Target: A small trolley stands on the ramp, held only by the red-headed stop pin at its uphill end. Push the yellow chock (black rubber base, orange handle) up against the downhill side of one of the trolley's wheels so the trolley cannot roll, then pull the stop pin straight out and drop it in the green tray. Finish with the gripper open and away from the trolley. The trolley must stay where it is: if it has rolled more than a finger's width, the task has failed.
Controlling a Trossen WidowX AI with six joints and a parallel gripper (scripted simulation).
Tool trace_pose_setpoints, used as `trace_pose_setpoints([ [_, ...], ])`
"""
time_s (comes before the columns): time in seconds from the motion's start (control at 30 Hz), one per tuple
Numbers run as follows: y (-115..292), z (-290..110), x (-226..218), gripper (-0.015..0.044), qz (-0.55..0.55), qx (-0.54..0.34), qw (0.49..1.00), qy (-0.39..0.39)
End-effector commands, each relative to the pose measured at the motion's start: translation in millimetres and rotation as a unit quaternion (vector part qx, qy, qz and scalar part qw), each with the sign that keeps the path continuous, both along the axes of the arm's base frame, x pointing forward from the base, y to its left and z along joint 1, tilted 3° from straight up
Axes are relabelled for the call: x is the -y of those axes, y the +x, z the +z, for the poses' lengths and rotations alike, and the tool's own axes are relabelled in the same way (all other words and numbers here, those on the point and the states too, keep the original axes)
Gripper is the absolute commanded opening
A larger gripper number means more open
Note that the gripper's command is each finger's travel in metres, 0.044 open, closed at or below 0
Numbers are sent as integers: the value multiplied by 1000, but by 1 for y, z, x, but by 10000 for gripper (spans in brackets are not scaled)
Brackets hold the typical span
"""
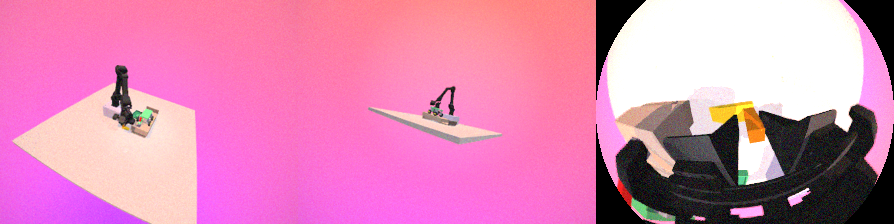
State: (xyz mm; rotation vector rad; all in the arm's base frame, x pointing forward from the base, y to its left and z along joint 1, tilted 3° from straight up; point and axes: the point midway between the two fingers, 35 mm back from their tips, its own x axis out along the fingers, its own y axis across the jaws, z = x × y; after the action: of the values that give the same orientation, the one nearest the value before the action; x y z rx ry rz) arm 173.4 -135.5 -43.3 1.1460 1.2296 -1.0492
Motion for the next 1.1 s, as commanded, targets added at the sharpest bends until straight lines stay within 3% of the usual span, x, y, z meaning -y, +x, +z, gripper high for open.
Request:
trace_pose_setpoints([
  [0.0,0,0,0,72,0,0,1000,0],
  [0.3,0,1,0,0,0,0,1000,0],
  [1.07,-8,74,-3,0,-2,-4,1000,0],
])
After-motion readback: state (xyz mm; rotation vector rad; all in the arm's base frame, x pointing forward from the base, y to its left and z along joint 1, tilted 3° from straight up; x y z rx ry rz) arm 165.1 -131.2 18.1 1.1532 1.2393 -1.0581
